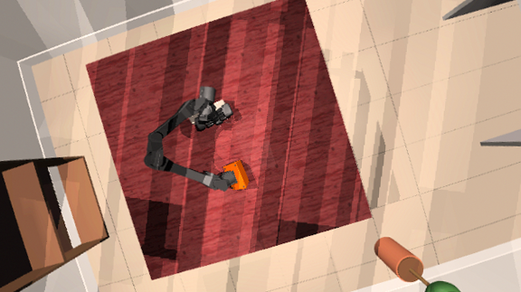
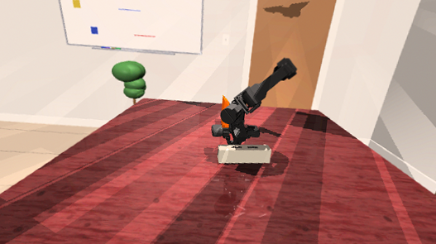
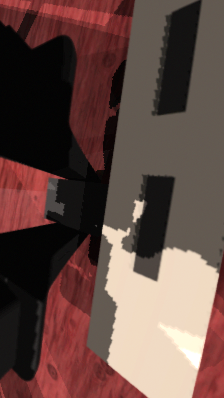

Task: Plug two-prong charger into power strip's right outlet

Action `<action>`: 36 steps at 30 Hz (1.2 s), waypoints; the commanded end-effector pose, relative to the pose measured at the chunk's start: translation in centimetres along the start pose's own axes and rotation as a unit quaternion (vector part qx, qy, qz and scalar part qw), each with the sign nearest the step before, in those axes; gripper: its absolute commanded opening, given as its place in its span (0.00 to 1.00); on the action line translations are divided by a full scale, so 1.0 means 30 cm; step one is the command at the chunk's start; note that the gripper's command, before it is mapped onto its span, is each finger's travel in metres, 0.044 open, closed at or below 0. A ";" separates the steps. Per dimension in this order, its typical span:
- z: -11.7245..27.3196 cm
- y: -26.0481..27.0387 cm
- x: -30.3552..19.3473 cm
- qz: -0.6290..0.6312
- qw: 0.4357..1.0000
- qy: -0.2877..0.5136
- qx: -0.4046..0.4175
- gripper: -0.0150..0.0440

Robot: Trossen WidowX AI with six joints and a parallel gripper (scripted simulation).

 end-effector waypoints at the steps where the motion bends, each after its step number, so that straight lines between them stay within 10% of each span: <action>1: 0.002 0.002 0.008 0.000 1.000 -0.003 0.001 0.25; 36: 0.003 0.014 0.052 0.000 1.000 -0.003 0.001 0.25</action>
Point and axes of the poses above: the point midway between the two fingers, 35 mm back from their tips, its own z axis back along the fingers, its own y axis across the jaws, x = y × z, the point moved 6 cm from there along z, back along the fingers, and after that the axes turned 14 degrees about -z, right-handed, at the moved point
